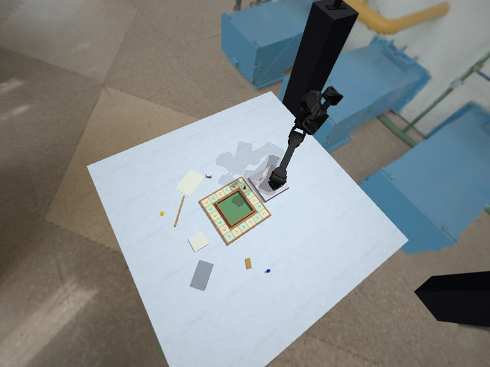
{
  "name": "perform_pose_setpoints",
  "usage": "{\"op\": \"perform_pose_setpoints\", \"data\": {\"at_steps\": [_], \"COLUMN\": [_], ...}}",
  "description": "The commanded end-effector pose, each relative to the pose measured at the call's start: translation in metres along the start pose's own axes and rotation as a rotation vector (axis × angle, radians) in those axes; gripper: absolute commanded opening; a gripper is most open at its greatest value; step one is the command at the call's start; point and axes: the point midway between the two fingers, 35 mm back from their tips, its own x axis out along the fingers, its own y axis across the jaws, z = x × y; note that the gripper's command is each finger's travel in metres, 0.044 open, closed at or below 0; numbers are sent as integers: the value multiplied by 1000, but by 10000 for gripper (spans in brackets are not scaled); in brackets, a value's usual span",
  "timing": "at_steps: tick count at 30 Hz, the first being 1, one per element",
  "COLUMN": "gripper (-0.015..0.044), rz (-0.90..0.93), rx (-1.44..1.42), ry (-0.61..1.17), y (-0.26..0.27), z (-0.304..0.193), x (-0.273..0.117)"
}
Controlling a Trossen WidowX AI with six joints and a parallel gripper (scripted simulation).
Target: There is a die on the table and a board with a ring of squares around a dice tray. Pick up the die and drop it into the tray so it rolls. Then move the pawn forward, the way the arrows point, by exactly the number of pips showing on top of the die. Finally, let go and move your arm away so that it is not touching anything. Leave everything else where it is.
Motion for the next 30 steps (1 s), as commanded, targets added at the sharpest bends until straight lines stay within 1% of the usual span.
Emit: {"op": "perform_pose_setpoints", "data": {"at_steps": [1,3,5,10,15,18,22,26,30], "gripper": [374,321,275,275,275,275,275,275,275], "rz": [-9,-80,-189,-463,-751,-925,-1157,-1388,-1614], "rx": [-5,-43,-99,-236,-351,-408,-465,-496,-498], "ry": [-1,-6,-13,-17,-8,4,28,61,106], "y": [-3,-24,-56,-141,-226,-274,-332,-380,-416], "z": [0,0,2,14,36,53,79,107,133], "x": [1,11,23,38,31,15,-18,-64,-119]}}
